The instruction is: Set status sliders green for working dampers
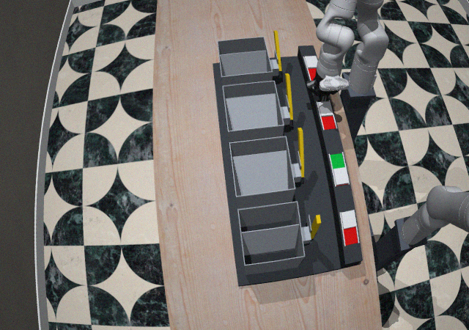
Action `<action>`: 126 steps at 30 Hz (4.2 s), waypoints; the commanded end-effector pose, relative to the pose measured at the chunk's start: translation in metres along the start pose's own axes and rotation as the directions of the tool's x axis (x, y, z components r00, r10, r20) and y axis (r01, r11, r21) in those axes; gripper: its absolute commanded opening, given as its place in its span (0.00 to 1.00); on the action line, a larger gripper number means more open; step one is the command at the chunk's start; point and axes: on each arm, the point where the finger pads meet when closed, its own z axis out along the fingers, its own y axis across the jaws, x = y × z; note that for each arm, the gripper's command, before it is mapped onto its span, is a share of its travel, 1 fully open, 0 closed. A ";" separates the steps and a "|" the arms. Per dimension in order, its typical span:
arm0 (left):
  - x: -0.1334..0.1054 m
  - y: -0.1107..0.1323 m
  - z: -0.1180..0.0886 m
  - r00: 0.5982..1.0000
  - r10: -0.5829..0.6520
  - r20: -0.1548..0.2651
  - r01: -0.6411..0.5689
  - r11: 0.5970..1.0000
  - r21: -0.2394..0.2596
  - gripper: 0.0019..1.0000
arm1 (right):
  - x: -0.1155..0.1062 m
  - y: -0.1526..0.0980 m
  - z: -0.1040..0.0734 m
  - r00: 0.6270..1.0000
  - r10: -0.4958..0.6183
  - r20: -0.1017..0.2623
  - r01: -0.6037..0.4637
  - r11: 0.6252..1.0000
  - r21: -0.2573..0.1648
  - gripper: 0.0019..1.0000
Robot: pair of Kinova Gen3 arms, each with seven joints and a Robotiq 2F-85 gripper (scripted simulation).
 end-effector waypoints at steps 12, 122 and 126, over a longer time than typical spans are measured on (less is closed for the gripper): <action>0.000 0.000 -0.001 1.000 0.000 0.002 0.000 1.000 0.000 1.00 | 0.007 0.000 0.000 1.000 0.000 0.000 0.000 1.000 -0.001 0.10; 0.000 0.000 -0.001 1.000 0.000 0.002 0.000 1.000 0.000 1.00 | 0.044 0.000 0.000 1.000 0.000 0.000 0.000 1.000 -0.001 0.10; 0.000 0.000 -0.001 1.000 0.000 0.002 0.000 1.000 0.000 1.00 | 0.044 0.000 0.000 1.000 0.000 0.000 0.000 1.000 -0.001 0.10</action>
